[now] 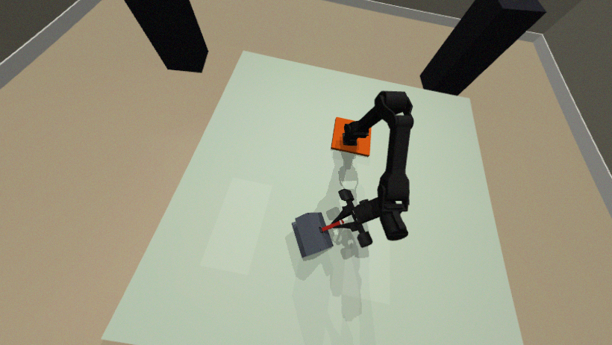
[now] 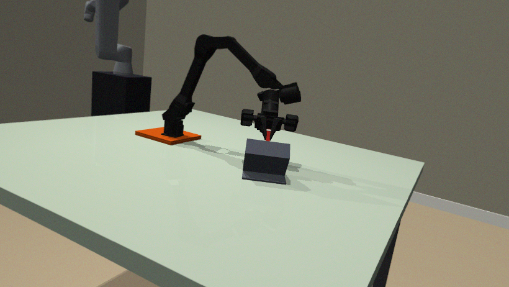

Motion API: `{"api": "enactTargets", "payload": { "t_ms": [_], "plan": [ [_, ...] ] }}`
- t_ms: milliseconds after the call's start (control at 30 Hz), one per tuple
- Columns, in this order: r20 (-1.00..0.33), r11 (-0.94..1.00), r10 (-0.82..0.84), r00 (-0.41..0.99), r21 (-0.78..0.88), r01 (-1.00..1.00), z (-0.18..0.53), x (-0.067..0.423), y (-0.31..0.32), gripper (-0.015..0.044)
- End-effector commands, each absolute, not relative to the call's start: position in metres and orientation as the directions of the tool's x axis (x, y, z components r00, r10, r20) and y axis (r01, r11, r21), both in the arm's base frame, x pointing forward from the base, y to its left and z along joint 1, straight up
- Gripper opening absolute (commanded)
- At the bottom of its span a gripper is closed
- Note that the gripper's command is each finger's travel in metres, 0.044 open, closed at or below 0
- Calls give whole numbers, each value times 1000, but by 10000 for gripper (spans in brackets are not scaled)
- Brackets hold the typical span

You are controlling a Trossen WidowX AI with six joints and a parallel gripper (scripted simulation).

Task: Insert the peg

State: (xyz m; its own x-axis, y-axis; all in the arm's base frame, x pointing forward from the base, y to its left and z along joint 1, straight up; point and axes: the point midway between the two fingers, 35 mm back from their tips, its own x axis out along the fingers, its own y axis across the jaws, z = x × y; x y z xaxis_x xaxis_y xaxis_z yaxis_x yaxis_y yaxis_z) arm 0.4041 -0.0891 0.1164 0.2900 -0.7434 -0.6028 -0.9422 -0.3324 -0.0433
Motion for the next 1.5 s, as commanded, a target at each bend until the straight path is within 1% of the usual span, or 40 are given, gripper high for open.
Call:
{"api": "enactTargets", "payload": {
  "t_ms": [0, 1467],
  "plan": [
    [-603, -332, -743, 290, -44, -942, 116, 404, -89, 0],
    [-602, -332, -744, 290, -44, -942, 106, 403, -95, 0]
  ]
}}
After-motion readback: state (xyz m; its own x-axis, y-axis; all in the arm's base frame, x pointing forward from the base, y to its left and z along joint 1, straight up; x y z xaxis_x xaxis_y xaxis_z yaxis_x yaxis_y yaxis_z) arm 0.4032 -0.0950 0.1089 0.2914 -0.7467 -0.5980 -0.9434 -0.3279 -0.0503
